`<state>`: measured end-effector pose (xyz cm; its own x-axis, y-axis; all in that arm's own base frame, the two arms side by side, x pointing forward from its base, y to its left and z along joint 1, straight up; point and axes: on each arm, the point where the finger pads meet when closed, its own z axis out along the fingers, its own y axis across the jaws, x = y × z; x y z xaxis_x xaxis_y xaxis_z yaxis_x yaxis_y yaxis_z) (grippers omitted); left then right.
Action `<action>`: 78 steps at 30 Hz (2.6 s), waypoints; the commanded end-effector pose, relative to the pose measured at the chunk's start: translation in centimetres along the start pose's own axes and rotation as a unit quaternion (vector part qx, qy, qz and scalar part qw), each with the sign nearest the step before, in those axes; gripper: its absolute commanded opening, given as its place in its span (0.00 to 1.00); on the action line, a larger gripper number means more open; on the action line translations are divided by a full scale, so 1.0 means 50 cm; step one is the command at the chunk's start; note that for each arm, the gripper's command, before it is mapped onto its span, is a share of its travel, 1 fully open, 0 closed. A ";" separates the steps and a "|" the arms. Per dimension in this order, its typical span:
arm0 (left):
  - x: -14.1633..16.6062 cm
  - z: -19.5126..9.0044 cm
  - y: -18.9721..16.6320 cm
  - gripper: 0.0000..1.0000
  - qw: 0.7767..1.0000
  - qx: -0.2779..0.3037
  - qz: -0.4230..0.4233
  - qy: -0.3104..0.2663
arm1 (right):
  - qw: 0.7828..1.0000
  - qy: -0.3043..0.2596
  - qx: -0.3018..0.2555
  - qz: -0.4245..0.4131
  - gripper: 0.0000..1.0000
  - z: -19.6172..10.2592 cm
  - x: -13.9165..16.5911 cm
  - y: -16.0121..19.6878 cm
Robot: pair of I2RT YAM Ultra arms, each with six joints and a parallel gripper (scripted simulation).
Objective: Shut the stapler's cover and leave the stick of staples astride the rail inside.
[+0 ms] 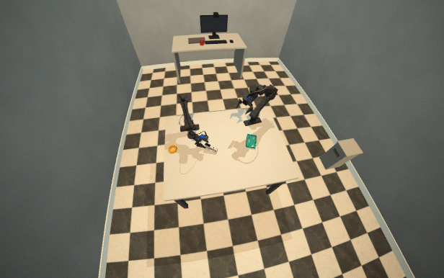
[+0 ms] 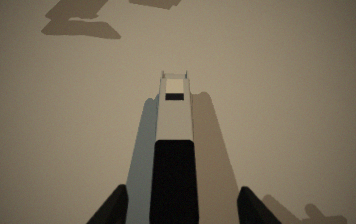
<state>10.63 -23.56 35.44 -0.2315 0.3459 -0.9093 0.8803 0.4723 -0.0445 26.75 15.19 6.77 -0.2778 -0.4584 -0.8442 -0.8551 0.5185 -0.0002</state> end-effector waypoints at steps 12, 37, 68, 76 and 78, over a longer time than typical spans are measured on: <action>-0.045 0.013 -0.021 1.00 0.998 0.022 0.000 -0.056 | 0.995 0.094 -0.002 0.030 1.00 -0.066 0.035 0.014; 0.103 0.153 -0.076 1.00 0.998 0.060 0.023 -0.019 | 0.886 0.463 -0.001 -0.001 1.00 -0.063 -0.078 0.015; 0.106 0.149 -0.069 1.00 0.998 0.054 0.020 -0.017 | 0.879 0.477 -0.004 -0.011 0.66 -0.036 -0.108 0.009; 0.106 0.149 -0.069 1.00 0.998 0.054 0.020 -0.017 | 0.881 0.474 -0.003 -0.015 0.00 -0.039 -0.112 0.013; 0.106 0.149 -0.069 1.00 0.998 0.054 0.020 -0.017 | 0.881 0.474 -0.003 -0.015 0.00 -0.039 -0.112 0.013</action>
<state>9.49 -29.07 26.84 -0.1927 0.3575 -0.9138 0.9262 0.3739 -0.0490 26.58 16.27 11.27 -0.4969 -0.8677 0.0143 -0.8676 0.4971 0.0147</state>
